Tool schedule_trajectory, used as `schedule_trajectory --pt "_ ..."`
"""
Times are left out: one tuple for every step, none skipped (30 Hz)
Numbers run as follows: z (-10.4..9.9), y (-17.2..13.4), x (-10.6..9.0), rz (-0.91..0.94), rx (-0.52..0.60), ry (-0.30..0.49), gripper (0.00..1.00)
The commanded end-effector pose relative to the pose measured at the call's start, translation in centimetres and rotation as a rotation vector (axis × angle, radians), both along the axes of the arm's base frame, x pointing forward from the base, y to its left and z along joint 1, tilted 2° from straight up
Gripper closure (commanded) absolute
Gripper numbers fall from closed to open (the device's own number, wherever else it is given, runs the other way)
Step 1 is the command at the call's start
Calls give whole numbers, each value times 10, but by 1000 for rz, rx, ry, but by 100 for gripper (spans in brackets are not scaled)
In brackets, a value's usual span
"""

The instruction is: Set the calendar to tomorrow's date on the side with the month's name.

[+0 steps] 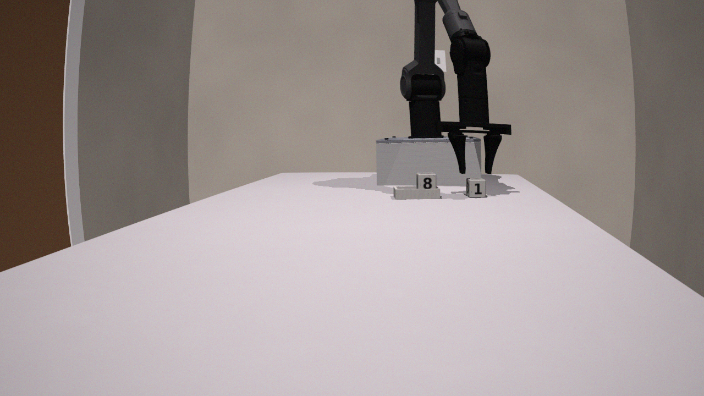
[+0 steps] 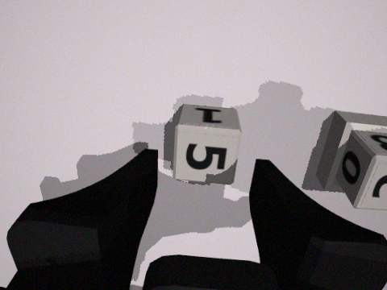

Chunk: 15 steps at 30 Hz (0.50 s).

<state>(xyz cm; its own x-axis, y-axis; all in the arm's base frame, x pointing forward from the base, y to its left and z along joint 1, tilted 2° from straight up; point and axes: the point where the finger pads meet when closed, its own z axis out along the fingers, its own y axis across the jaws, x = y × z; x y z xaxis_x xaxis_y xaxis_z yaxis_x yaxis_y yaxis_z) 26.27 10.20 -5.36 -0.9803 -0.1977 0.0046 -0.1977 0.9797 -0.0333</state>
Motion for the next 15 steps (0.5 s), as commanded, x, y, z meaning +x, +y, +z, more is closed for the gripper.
schedule_trajectory --pt "11 2 2 1 3 -6 36" --pt "17 2 2 1 3 -6 36" --pt "22 2 2 0 3 -6 36" --pt "28 2 2 0 3 -6 36" --pt "33 2 2 0 3 -6 36" --pt "38 2 2 0 3 -6 36" --pt "38 2 2 0 3 -6 36" --pt "38 2 2 0 3 -6 36" --pt "42 2 2 0 3 -6 36" --pt "47 3 2 0 3 -6 36" --pt "50 3 2 0 3 -6 36" --pt "53 3 2 0 3 -6 36" --pt "56 3 2 0 3 -6 36" --pt "58 3 2 0 3 -6 36" --pt "59 3 2 0 3 -6 36"
